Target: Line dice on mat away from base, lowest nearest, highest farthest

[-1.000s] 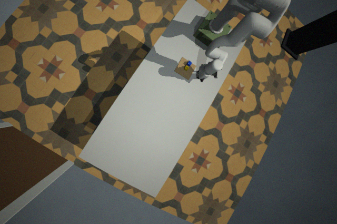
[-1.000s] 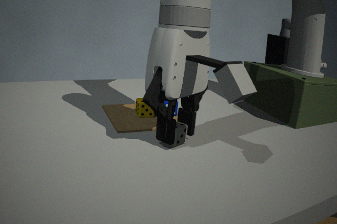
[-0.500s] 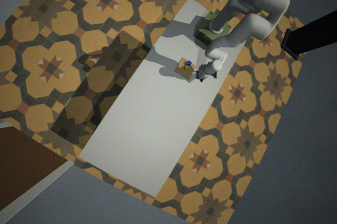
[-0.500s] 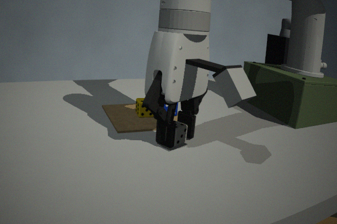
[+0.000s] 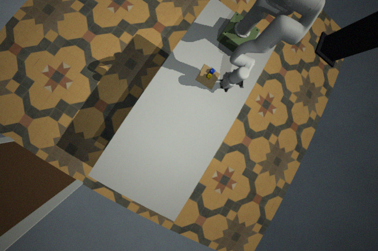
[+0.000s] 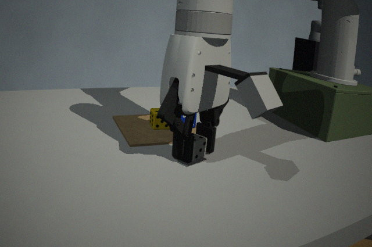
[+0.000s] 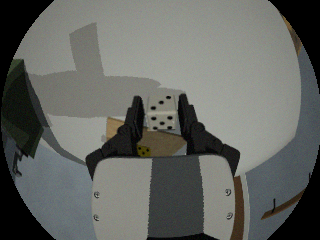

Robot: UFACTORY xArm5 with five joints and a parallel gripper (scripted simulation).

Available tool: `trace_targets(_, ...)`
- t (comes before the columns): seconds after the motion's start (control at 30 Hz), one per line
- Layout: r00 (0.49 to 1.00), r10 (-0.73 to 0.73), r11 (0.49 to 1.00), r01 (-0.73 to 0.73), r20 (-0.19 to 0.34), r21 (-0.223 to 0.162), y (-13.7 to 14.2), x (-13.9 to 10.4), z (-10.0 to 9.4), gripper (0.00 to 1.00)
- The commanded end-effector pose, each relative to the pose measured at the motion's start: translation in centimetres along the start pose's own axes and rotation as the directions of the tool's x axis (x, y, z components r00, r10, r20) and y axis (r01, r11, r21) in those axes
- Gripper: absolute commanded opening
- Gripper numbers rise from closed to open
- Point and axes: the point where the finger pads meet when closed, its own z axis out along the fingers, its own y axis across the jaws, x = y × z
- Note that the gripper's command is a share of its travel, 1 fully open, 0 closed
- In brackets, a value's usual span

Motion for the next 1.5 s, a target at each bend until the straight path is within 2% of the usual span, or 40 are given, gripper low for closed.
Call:
trace_targets(0.0, 1.0, 0.0, 1.0, 0.0, 0.001, -0.003, 0.13, -0.03, -0.09, 0.47)
trace_targets(0.3, 1.0, 0.0, 1.0, 0.0, 0.001, -0.003, 0.13, -0.03, -0.09, 0.47)
trace_targets(0.33, 1.0, 0.0, 1.0, 0.0, 0.001, -0.003, 0.13, -0.03, -0.09, 0.27)
trace_targets(1.47, 1.0, 0.0, 1.0, 0.0, 0.001, -0.003, 0.13, -0.03, -0.1, 0.27)
